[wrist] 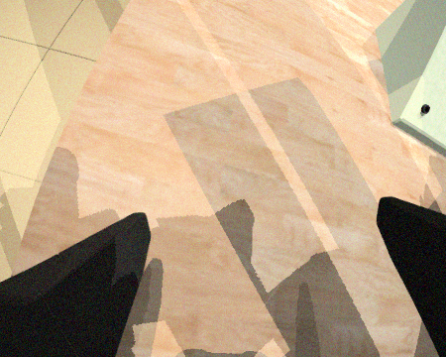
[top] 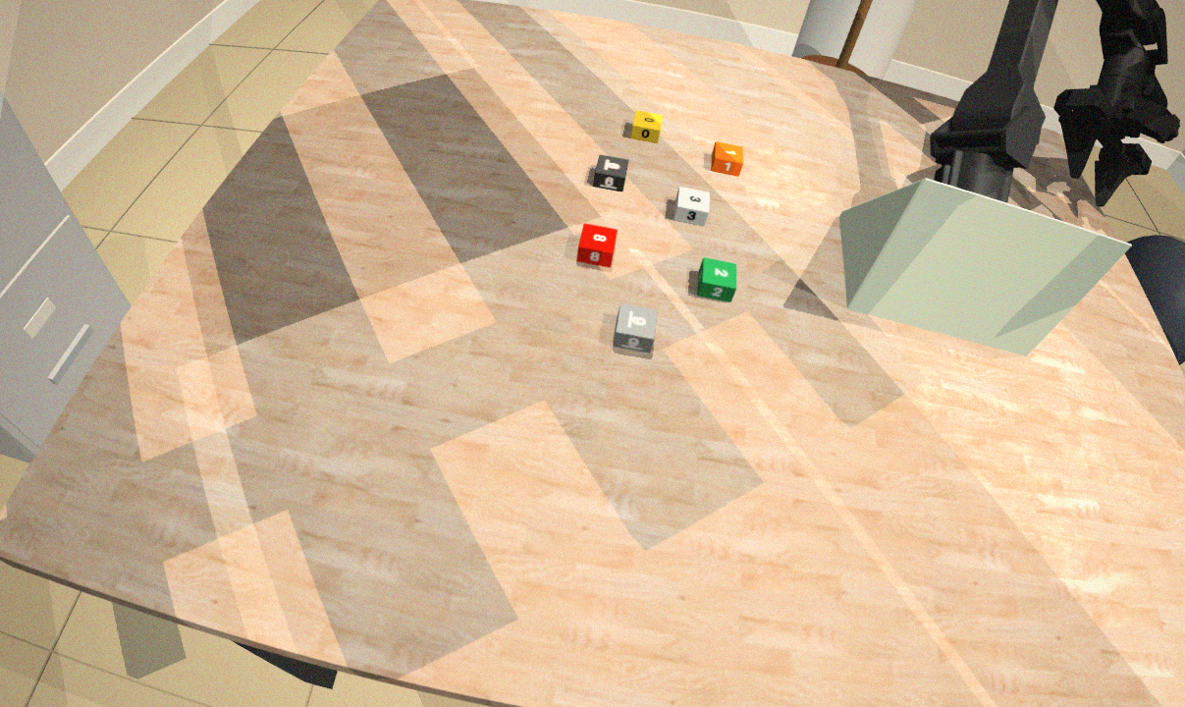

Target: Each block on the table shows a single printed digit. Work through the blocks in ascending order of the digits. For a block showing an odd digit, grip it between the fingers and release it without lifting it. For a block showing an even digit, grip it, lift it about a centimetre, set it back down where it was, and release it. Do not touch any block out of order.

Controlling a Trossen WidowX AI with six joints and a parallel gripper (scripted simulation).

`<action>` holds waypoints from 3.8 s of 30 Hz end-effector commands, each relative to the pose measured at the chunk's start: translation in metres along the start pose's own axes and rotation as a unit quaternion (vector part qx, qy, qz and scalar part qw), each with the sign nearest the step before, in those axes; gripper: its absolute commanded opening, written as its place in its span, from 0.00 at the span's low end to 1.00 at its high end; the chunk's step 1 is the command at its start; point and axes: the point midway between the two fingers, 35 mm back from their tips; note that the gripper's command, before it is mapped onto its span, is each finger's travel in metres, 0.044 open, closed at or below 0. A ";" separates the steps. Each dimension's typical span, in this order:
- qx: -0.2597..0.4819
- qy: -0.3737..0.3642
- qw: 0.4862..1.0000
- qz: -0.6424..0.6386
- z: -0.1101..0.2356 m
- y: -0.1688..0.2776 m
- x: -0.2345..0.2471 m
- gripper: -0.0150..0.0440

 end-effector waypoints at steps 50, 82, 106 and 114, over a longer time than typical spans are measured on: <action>0.123 -0.300 0.481 0.815 0.042 0.310 -0.331 0.93; -0.349 -0.150 -0.455 0.805 -0.093 0.105 -0.489 0.93; -0.370 -0.154 -0.514 0.758 -0.092 0.091 -0.494 0.93; -0.366 -0.153 -0.515 0.759 -0.137 0.058 -0.523 0.93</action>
Point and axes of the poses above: the point midway between the two fingers, 35 mm back from their tips, its own z axis back along the fingers, its own x axis across the jaws, y = z × x, and after that the axes turned 1 degree about -z, right-handed
